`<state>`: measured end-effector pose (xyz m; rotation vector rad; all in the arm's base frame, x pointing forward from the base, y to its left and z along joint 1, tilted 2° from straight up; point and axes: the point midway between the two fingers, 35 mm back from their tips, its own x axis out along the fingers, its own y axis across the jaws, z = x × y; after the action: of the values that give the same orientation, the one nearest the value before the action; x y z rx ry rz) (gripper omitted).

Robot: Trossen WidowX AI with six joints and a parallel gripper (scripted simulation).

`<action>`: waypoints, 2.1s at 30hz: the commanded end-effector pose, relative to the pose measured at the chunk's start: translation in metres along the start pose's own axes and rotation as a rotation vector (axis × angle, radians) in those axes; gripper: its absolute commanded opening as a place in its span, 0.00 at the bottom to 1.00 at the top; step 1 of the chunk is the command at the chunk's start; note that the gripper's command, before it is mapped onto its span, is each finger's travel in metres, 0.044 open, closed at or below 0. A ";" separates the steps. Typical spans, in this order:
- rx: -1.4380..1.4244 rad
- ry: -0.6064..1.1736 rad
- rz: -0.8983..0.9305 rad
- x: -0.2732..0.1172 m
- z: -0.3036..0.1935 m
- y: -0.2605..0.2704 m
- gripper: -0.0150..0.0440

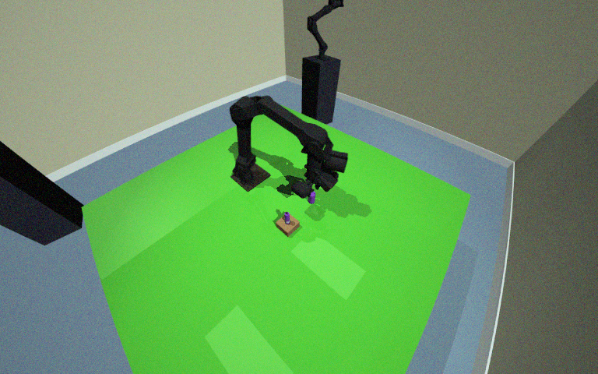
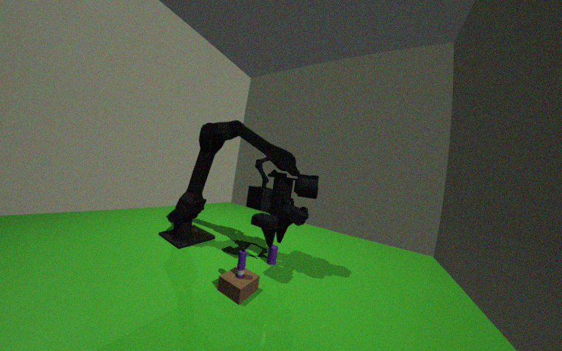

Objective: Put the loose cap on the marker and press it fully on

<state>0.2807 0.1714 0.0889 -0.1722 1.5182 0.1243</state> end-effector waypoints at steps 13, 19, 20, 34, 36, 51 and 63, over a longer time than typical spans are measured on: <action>0.000 0.009 0.003 0.027 -0.002 0.000 0.67; 0.000 0.009 0.003 0.036 -0.002 0.000 0.67; 0.000 0.009 0.003 0.038 -0.003 0.000 0.67; 0.000 0.009 0.003 0.043 -0.003 0.000 0.43; 0.000 0.009 0.003 0.043 -0.003 -0.001 0.41; 0.000 0.009 0.003 0.013 -0.001 0.000 0.25; 0.000 0.009 0.003 -0.017 -0.001 -0.001 0.25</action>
<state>0.2784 0.1691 0.0989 -0.1784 1.5327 0.1211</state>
